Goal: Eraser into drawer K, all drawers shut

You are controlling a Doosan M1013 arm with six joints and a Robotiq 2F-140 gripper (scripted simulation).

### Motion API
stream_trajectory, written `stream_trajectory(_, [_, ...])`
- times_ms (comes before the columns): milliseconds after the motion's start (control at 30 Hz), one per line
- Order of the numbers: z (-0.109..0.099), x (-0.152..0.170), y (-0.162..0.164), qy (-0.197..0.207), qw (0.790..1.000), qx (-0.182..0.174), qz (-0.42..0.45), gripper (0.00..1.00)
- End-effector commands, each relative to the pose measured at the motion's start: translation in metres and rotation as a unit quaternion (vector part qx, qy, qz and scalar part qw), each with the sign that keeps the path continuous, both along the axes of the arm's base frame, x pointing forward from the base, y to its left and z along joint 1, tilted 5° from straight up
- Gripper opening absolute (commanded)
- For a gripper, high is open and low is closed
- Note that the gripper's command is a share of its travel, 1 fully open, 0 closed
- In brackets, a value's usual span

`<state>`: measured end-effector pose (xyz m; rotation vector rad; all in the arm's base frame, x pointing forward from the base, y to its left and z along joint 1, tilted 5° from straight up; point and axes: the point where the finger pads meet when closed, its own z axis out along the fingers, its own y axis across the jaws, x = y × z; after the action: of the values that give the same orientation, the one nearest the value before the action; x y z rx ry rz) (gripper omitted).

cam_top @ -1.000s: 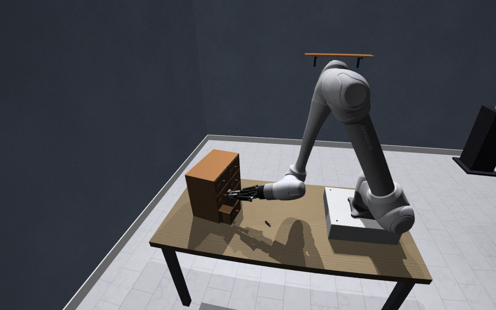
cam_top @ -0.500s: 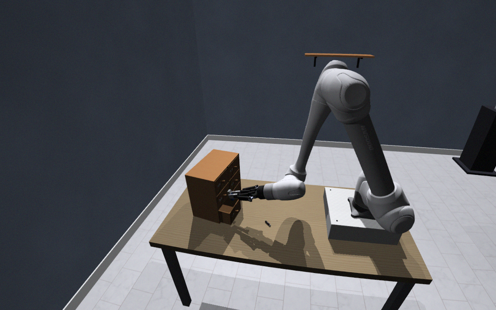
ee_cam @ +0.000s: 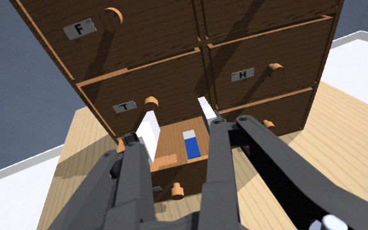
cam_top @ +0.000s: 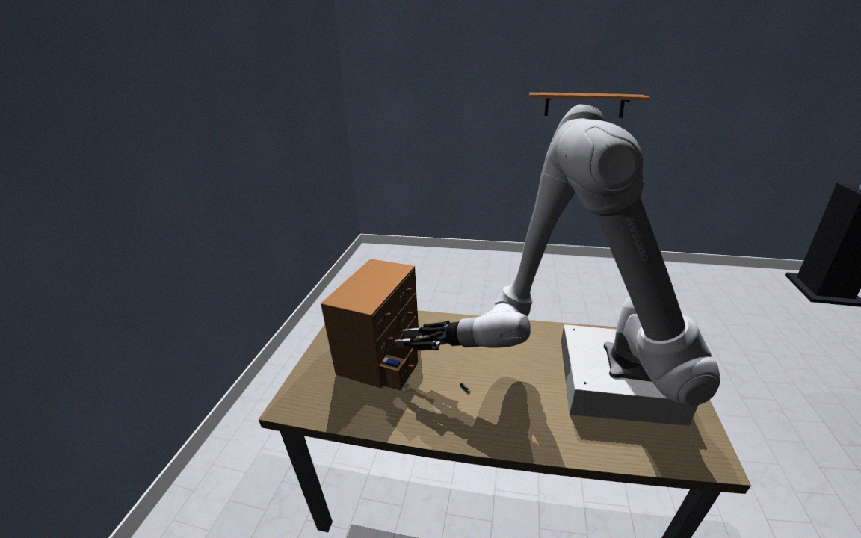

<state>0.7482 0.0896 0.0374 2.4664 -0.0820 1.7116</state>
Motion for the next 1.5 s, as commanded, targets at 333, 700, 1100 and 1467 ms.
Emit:
stream_trajectory(333, [0.0,0.0,0.0,0.0,1.0,0.0,0.0,1.0])
stream_trajectory(700, [0.001,-0.009,0.001,0.0,1.0,0.0,0.0,1.0])
stream_trajectory(1100, [0.004,-0.065,0.008,0.0,1.0,0.0,0.0,1.0])
stream_trajectory(1467, [0.008,-0.123,0.016,0.0,1.0,0.0,0.0,1.0])
